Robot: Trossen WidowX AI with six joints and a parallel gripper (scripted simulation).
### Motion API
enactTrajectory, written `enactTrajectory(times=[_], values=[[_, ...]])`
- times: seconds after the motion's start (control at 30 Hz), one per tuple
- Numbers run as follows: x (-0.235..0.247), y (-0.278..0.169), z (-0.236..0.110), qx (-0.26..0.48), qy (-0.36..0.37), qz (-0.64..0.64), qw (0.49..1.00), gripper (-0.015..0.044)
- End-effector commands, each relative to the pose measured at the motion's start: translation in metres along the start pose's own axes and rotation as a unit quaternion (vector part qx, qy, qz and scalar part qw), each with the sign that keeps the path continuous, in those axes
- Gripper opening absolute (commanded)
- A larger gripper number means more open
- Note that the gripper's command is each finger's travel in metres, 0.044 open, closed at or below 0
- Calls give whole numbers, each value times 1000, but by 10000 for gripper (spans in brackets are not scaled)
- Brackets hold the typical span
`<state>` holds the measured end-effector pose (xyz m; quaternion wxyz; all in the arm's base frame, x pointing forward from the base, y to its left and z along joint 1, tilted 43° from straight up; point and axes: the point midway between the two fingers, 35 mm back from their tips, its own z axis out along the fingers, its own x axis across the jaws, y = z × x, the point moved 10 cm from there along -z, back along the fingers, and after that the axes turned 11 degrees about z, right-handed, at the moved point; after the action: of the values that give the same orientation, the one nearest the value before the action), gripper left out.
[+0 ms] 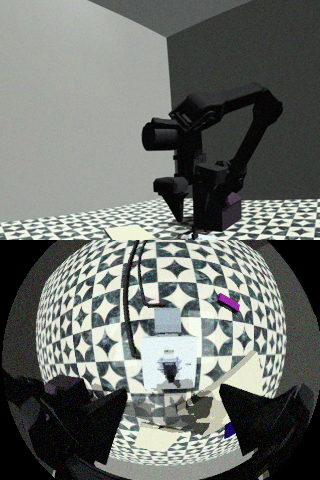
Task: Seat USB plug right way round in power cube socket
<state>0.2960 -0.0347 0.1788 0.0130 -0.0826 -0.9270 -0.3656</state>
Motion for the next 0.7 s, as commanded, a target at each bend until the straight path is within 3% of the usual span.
enactTrajectory(times=[0.0, 0.67], values=[[2, 0, 0, 2, 3, -9, 1000, 440], [2, 0, 17, 1, 3, -9, 1000, 440]])
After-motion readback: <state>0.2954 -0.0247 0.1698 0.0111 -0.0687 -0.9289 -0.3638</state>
